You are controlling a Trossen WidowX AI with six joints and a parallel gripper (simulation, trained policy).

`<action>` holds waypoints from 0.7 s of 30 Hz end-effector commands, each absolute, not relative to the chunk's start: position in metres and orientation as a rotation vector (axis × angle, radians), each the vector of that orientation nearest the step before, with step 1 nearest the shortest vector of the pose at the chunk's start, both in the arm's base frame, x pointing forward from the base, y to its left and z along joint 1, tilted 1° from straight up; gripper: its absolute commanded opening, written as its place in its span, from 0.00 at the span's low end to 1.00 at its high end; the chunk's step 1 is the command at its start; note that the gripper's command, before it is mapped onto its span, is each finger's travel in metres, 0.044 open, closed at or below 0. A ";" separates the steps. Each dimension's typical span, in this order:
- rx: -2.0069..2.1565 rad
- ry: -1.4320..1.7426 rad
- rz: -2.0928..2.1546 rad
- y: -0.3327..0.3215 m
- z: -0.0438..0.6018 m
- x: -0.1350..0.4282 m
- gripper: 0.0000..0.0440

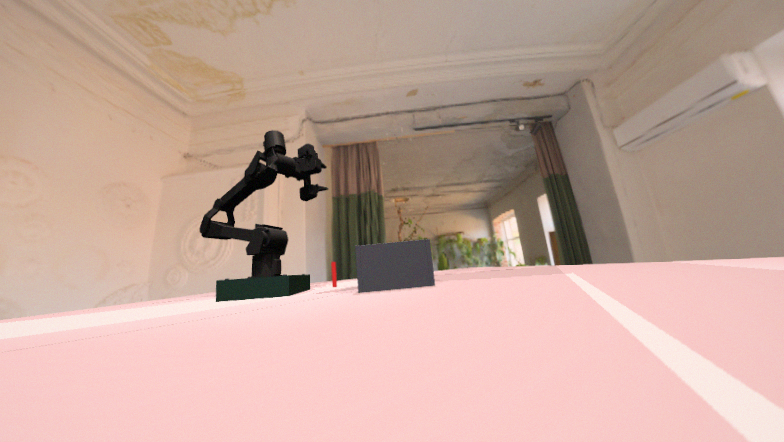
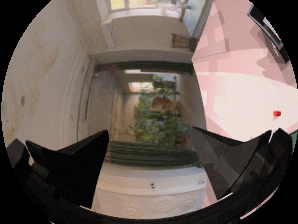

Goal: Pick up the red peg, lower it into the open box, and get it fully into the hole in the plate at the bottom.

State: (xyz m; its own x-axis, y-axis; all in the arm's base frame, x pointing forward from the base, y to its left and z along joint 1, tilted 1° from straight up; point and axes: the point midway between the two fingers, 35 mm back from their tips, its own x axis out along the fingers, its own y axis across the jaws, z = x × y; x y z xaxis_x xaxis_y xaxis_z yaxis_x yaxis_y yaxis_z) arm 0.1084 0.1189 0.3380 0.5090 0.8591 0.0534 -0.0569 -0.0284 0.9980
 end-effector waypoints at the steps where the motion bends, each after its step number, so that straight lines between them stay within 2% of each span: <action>1: 1.415 0.742 0.852 0.118 0.340 0.110 0.96; 2: 1.422 0.733 0.844 0.118 0.341 0.112 1.00; 9: 1.526 0.720 0.705 0.112 0.336 0.136 1.00; 21: 1.654 0.926 0.286 0.112 0.273 0.171 1.00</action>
